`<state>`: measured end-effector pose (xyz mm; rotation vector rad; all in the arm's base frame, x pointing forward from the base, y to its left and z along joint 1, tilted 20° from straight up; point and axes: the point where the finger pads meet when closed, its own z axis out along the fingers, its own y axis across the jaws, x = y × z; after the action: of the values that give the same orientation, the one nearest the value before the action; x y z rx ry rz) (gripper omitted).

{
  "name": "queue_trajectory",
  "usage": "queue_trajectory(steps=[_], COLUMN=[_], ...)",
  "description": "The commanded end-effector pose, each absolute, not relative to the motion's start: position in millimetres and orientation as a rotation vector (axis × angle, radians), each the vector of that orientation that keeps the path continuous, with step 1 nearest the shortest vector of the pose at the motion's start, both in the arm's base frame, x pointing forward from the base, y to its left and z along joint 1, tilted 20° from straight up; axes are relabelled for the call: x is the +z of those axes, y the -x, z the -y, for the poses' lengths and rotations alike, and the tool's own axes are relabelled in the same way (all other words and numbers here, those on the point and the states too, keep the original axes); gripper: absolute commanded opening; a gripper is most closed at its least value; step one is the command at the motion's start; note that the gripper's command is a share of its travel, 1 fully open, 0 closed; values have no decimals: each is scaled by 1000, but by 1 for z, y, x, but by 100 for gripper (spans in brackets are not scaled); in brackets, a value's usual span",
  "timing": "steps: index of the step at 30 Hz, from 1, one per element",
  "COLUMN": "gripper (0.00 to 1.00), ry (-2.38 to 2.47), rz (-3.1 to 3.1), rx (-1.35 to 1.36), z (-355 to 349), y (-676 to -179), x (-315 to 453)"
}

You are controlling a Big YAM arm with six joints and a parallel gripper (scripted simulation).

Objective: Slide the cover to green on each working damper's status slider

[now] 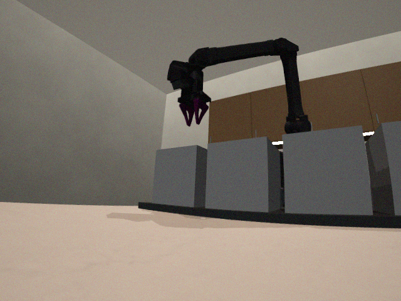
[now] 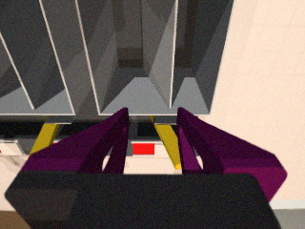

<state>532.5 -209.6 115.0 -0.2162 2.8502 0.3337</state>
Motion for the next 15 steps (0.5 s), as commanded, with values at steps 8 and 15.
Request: queue_trajectory(steps=[8, 15], gripper=[36, 36], ry=[214, 207], rz=[-2784, -2851], rx=[263, 373], z=[222, 225], y=[-553, -523], x=[151, 107])
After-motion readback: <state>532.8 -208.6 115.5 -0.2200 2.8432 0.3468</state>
